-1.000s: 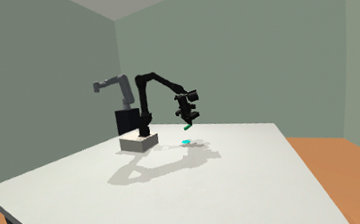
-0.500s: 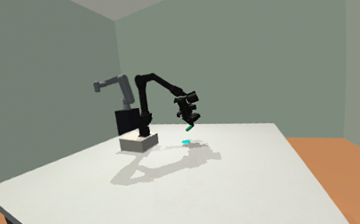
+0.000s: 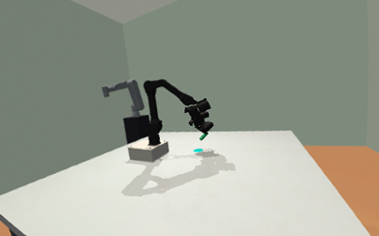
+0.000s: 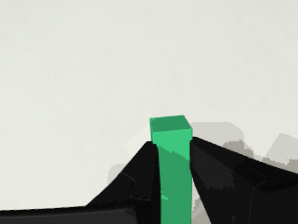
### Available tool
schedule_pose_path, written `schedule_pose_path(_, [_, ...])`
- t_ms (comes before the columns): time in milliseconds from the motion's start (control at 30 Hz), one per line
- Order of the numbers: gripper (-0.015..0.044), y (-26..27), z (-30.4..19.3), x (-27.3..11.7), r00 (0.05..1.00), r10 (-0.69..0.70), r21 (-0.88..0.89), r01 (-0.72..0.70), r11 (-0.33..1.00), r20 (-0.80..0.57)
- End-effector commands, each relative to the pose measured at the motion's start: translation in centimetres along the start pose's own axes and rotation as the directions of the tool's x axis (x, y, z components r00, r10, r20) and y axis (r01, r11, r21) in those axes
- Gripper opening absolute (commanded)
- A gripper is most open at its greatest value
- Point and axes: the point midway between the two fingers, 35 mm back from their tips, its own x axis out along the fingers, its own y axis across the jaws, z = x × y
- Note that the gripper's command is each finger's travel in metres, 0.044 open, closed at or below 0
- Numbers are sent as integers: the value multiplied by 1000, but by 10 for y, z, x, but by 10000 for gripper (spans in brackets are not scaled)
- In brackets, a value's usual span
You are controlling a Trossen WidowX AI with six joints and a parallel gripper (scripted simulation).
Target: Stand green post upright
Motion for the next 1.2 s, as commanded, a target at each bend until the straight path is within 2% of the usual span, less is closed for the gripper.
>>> schedule_pose_path(0, [23, -1, 0, 1, 1000, 7, 10, -7, 1000, 28])
schedule_pose_path(1167, [23, -13, 0, 4, 964, 23, 37, -34, 999, 264])
